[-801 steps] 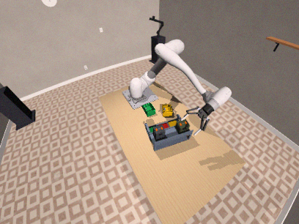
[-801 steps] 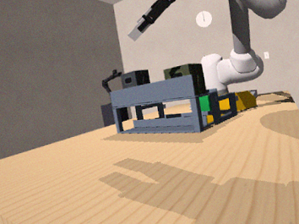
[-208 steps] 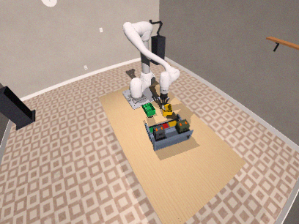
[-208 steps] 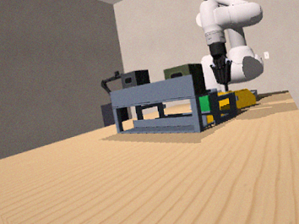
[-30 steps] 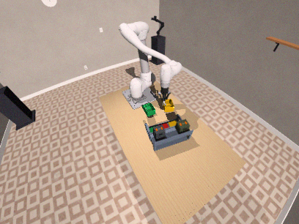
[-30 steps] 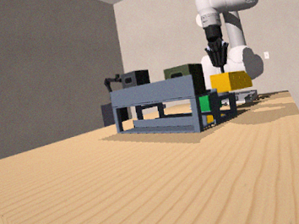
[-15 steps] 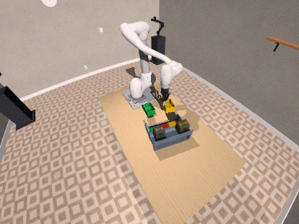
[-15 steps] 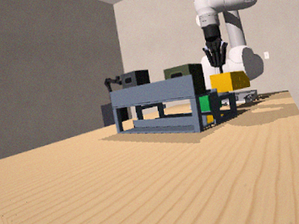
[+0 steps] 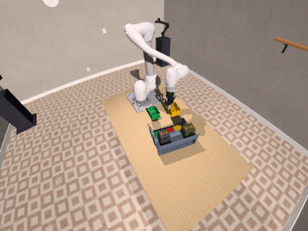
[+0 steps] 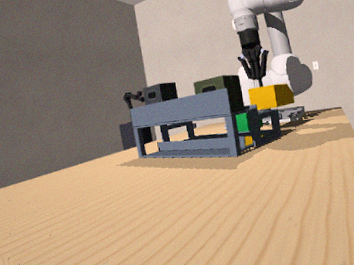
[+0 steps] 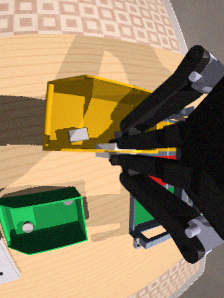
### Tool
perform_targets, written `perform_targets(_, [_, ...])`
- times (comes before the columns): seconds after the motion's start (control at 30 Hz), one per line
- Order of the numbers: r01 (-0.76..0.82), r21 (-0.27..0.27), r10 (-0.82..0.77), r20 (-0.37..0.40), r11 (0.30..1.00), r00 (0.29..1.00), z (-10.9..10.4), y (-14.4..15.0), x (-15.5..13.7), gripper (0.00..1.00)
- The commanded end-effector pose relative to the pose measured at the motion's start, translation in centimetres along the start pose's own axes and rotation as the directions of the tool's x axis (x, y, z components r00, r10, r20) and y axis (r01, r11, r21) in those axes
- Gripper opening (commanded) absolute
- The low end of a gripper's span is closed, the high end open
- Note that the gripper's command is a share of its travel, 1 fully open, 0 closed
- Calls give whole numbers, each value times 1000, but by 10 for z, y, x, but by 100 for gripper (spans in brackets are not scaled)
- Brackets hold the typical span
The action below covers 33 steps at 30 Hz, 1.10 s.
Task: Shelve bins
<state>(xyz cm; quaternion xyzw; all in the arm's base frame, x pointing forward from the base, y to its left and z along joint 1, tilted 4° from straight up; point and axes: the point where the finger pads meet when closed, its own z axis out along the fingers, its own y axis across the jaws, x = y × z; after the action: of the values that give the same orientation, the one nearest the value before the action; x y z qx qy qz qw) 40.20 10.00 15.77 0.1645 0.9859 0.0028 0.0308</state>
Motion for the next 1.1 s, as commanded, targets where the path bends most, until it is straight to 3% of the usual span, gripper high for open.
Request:
perform_targets(0.0, [10,-3,-10,-4,1000,1000,-1,1,-2,10])
perform_targets(1.07, [18,-5,-18,-1,1000,1000,0,0,-6,10])
